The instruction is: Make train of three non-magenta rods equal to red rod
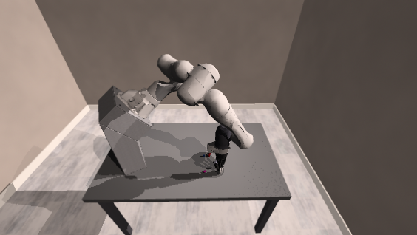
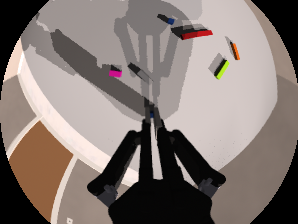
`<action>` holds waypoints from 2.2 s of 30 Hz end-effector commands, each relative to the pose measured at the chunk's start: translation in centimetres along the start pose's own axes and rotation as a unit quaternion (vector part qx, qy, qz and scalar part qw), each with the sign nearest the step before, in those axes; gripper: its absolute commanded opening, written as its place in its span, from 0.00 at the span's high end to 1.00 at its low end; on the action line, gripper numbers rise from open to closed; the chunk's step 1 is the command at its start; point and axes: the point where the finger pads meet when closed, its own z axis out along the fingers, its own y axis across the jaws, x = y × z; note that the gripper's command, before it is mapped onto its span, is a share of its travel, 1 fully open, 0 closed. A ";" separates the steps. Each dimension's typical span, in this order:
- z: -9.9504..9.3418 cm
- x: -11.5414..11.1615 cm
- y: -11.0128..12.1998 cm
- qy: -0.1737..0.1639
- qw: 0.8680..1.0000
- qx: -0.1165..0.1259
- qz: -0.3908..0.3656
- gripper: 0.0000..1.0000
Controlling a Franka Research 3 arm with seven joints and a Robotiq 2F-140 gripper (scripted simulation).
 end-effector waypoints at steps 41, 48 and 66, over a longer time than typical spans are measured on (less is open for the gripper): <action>-1.9 -0.1 0.0 -0.001 1.000 -0.001 0.002 0.85; -5.1 -0.1 0.0 -0.001 1.000 -0.001 0.002 0.85; -8.9 -0.1 0.0 -0.001 1.000 -0.001 0.002 0.00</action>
